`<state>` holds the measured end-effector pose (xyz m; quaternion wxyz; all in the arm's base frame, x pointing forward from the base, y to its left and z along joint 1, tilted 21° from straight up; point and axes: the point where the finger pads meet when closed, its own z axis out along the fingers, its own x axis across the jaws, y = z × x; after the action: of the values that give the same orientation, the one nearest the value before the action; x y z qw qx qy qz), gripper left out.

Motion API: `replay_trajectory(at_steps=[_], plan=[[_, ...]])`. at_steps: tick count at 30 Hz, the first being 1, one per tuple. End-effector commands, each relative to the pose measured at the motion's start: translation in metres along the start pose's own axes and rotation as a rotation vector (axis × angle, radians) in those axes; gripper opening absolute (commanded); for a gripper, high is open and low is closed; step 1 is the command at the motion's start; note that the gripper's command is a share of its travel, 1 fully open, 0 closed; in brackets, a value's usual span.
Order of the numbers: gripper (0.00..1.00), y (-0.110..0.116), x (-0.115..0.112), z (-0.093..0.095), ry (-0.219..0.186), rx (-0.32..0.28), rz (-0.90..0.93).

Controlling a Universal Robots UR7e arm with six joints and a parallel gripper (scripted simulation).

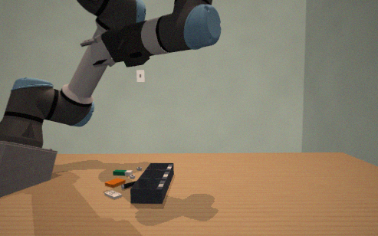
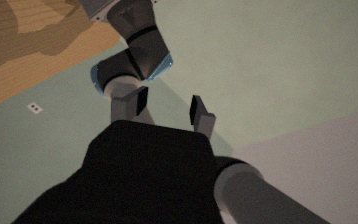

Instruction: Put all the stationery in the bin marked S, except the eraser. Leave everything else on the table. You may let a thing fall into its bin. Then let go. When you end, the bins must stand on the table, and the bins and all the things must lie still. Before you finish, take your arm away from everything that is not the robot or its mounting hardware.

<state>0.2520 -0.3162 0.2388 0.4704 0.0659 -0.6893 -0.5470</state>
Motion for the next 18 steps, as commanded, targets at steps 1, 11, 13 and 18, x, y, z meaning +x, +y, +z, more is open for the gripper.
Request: replay_trajectory(at_steps=[1,11,13,18], plan=[[1.00,0.0003,0.0005,0.0001,-0.001,0.001,0.000],[1.00,0.0003,0.0005,0.0001,-0.001,0.001,0.000],[1.00,0.0003,0.0005,0.0001,-0.001,0.001,0.000],[0.31,-0.0044,-0.0064,0.0003,-0.001,0.001,0.000]])
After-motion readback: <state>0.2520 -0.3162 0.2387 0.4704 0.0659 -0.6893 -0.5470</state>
